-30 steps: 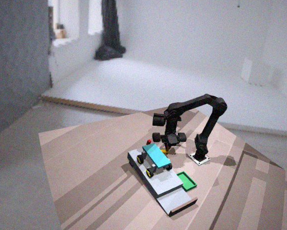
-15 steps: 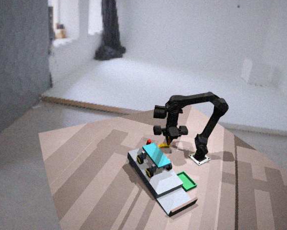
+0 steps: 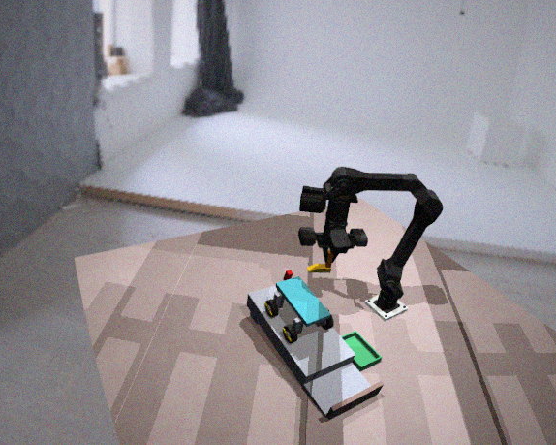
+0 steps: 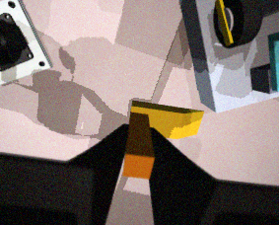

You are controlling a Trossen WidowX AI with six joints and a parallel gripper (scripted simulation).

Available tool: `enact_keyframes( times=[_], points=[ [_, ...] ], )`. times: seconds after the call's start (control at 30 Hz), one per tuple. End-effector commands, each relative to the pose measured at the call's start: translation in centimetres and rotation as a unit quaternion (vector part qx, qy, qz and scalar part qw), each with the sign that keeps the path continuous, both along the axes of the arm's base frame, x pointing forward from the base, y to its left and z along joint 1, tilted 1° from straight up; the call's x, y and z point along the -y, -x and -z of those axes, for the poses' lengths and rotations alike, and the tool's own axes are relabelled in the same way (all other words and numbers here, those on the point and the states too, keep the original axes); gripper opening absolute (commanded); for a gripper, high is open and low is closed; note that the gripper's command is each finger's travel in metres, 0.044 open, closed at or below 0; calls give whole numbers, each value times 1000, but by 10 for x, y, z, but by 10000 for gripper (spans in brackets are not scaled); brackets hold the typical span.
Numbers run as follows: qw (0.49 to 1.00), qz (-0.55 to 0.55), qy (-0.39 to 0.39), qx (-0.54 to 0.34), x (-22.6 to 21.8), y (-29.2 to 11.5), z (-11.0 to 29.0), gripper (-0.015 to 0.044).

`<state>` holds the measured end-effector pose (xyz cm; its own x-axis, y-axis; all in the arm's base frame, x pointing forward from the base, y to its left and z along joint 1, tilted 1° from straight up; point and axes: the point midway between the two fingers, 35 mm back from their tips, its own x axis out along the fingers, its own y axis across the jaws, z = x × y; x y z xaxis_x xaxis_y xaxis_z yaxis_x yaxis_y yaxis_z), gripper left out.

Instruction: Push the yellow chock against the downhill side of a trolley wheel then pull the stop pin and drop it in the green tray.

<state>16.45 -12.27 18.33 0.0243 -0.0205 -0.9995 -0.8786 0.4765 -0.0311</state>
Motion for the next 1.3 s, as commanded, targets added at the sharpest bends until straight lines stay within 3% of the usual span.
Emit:
enact_keyframes(
  times=[0.0, 0.4, 0.83, 1.27],
  points=[
    [1000, -1, -3, 0, -1, -1, -12, 0],
    [1000, 21, -4, 0, -1, -2, -21, 0],
    [971, 239, -8, 3, -1, -2, -21, 0],
    [894, 449, -13, 6, -1, -2, -21, 0]
  ],
)
